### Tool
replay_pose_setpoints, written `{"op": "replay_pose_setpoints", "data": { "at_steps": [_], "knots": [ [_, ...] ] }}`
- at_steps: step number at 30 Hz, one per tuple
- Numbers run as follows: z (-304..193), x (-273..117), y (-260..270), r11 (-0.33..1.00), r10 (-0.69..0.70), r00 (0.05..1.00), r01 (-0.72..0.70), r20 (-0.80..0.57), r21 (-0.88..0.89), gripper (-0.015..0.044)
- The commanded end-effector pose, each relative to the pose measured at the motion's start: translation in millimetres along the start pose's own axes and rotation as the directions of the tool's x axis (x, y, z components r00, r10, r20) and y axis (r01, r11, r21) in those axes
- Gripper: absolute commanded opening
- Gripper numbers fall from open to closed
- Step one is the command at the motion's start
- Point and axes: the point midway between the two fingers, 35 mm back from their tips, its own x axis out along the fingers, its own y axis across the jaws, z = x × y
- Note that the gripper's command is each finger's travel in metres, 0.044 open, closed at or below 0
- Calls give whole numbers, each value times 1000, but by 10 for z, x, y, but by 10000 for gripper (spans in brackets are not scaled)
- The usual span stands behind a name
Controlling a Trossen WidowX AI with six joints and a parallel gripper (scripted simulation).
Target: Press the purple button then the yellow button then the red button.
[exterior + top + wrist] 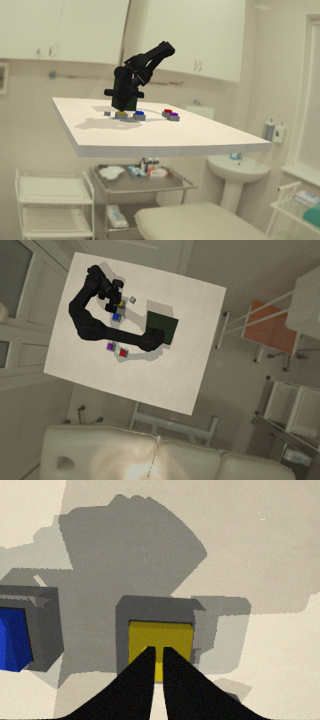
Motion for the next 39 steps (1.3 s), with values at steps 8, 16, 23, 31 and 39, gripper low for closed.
{"op": "replay_pose_setpoints", "data": {
  "at_steps": [8, 16, 23, 31, 39],
  "knots": [
    [-1, -450, -16, 1000, -1, 1000, 1, -2, 5, 20],
    [-6, -937, 7, 1000, -3, 1000, 3, -4, 8, 20],
    [48, -1002, 868, 997, -16, 999, 18, -29, 69, 20],
    [-162, -1066, 1966, 998, -26, 1000, 27, -16, 50, 20],
    [-716, -998, 2824, 1000, -5, 1000, 5, -8, 25, 20]
  ]
}}
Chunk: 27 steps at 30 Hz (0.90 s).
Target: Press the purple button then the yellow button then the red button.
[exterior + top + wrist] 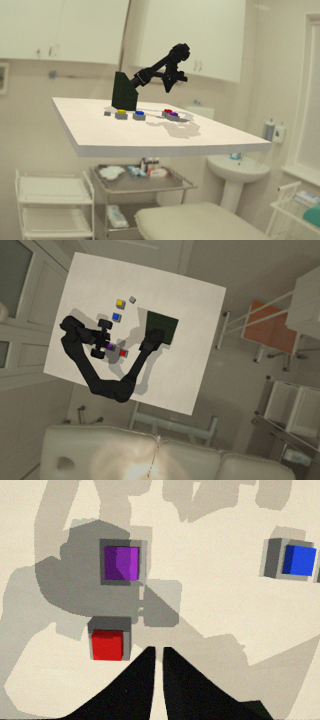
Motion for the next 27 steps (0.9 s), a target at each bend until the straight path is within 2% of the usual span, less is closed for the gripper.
{"op": "replay_pose_setpoints", "data": {
  "at_steps": [1, 4, 8, 14, 27],
  "knots": [
    [-321, 47, 321, 1000, 17, 1000, -17, -1, -3, 20],
    [-534, 82, 486, 999, 30, 1000, -30, -2, -11, 20],
    [-547, 105, 495, 999, 30, 1000, -30, -2, -12, 20],
    [-549, 679, 520, 999, 33, 999, -33, -1, -13, 20],
    [-546, 835, 524, 999, 32, 999, -32, -2, -13, 20]
  ]
}}
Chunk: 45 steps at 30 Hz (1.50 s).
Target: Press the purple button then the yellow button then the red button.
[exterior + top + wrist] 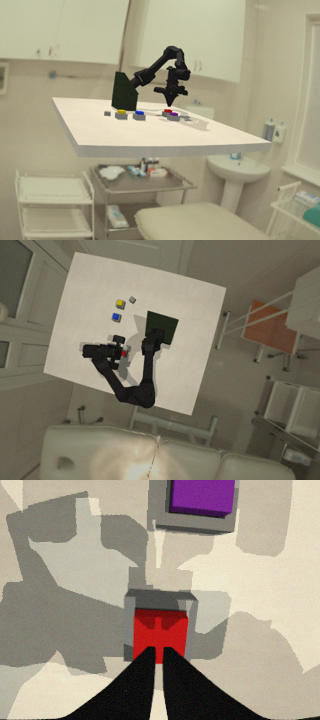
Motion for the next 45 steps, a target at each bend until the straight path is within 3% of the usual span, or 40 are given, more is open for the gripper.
{"op": "replay_pose_setpoints", "data": {
  "at_steps": [1, 32, 40, 45],
  "knots": [
    [-10, 69, -14, 1000, -4, 1000, 4, -4, 8, 20],
    [-20, 265, -8, 1000, -1, 1000, 1, -3, 8, 20],
    [-17, -84, -10, 1000, -2, 1000, 2, -3, 8, 20],
    [186, -343, 169, 1000, -4, 1000, 4, -3, 7, 151]
  ]
}}
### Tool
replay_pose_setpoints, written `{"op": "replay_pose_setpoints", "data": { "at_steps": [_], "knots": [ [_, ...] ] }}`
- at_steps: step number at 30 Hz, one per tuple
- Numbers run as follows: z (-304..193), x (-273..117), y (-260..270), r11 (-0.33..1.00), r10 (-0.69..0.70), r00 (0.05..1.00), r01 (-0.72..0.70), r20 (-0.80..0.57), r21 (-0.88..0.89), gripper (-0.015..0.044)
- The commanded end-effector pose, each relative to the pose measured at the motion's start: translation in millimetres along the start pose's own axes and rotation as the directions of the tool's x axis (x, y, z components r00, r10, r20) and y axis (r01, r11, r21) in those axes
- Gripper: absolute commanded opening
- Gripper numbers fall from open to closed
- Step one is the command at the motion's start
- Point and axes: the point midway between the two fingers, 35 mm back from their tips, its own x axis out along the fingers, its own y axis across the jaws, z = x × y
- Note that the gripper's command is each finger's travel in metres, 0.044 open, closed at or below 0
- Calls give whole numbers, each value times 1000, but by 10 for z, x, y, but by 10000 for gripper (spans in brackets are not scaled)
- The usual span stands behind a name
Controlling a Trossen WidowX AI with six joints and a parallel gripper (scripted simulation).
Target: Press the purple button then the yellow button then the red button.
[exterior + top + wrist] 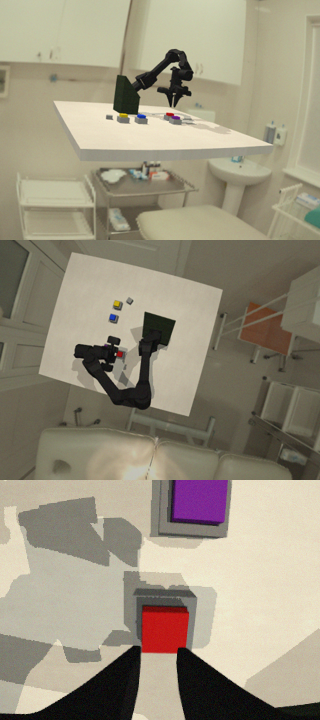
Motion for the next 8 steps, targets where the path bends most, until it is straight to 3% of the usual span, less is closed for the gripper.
{"op": "replay_pose_setpoints", "data": {
  "at_steps": [1, 7, 8],
  "knots": [
    [187, -245, 170, 1000, 5, 1000, -5, 8, -13, 178],
    [336, -526, 343, 1000, 6, 1000, -5, 9, -13, 335],
    [336, -526, 343, 1000, 6, 1000, -5, 9, -13, 335]
  ]
}}
